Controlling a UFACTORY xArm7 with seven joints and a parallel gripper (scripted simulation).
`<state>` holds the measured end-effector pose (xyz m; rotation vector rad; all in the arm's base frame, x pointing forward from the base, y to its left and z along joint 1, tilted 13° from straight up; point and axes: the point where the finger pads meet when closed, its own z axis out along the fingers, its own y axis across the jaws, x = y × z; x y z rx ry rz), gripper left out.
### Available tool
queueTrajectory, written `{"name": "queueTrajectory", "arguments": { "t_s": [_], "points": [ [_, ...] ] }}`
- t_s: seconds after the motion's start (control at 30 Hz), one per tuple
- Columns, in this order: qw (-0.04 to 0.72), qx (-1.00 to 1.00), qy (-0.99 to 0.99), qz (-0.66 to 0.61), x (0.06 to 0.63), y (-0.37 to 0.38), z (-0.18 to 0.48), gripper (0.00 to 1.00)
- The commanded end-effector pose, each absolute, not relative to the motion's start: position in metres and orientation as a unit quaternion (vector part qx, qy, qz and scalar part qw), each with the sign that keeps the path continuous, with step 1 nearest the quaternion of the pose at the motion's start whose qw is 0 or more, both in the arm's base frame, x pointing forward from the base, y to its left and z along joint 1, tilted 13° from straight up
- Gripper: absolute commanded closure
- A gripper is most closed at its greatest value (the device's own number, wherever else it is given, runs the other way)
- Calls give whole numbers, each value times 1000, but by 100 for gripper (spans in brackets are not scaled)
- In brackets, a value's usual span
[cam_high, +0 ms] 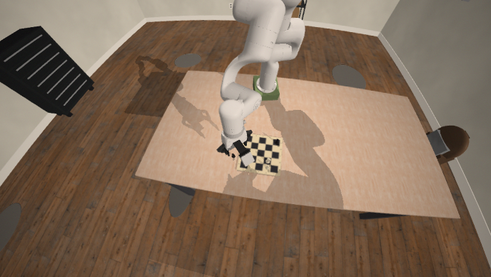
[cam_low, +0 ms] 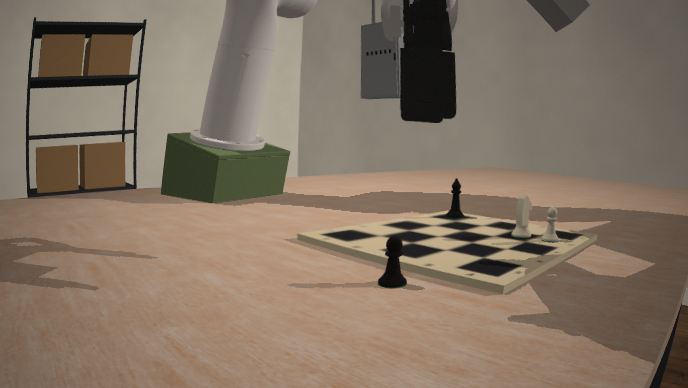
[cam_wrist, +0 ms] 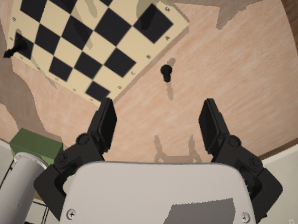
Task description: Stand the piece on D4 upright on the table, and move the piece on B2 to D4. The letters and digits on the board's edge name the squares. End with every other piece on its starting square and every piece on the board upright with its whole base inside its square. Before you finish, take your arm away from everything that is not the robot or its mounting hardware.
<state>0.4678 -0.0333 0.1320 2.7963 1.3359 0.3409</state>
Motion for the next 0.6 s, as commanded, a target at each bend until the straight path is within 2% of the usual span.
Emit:
{"name": "queueTrajectory", "arguments": {
  "t_s": [0.0, 0.57],
  "points": [
    [17, 835, 538, 114, 469, -26, 134, 0],
    [71, 528, 842, 89, 466, 9, 137, 0]
  ]
}}
